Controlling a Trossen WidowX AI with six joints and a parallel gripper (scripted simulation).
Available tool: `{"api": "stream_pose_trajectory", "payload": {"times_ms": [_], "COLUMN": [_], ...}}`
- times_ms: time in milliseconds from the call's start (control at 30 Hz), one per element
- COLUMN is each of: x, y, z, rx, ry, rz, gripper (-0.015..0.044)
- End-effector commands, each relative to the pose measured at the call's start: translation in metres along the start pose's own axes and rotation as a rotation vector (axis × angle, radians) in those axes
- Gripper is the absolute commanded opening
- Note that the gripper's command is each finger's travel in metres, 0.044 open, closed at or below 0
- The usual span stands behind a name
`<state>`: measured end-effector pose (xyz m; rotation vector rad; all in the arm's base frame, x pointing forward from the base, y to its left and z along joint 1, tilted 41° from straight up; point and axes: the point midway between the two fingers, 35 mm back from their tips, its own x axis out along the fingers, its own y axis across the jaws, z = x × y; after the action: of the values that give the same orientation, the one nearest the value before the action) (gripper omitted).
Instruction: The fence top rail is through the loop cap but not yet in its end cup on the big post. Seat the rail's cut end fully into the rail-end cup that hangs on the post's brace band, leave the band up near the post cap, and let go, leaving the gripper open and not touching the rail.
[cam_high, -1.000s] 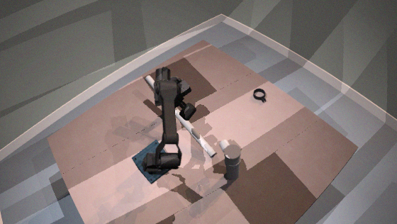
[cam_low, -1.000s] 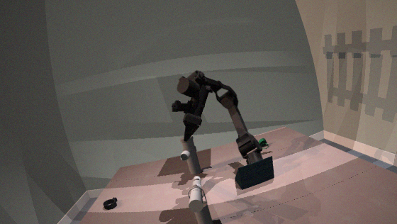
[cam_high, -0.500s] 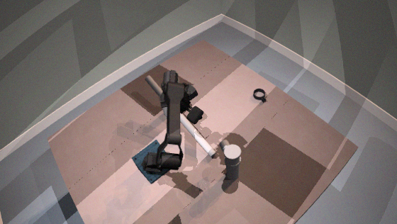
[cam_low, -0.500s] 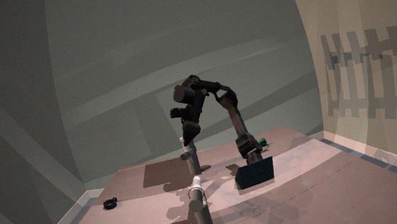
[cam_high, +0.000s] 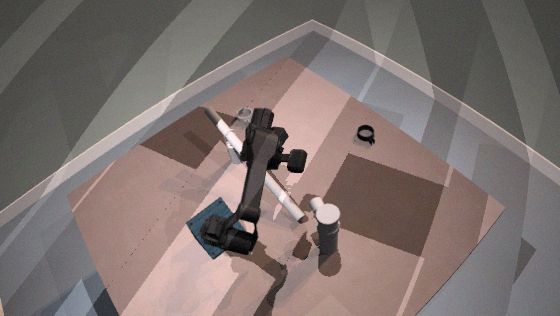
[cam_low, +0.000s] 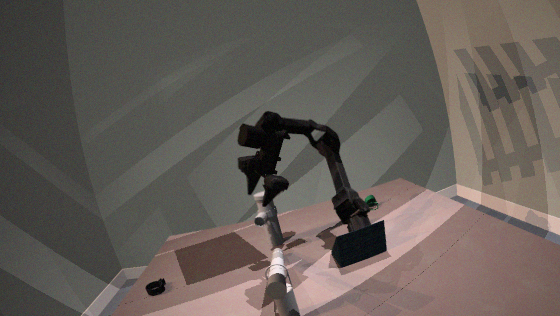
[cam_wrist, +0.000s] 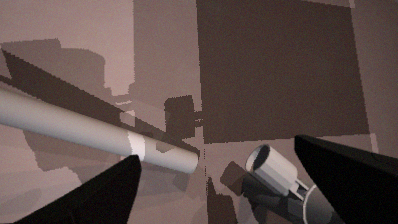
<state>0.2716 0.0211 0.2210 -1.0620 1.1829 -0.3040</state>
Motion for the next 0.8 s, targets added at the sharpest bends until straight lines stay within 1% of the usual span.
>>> {"api": "stream_pose_trajectory", "payload": {"times_ms": [0, 200, 767], "x": [0.016, 0.018, 0.018], "y": [-0.058, -0.069, -0.069], "z": [-0.041, -0.051, -0.051], "rx": [-0.56, -0.734, -0.734], "ry": [0.065, 0.089, 0.089], "rz": [-0.051, -0.055, -0.055], "gripper": [0.044, 0.044, 0.044]}}
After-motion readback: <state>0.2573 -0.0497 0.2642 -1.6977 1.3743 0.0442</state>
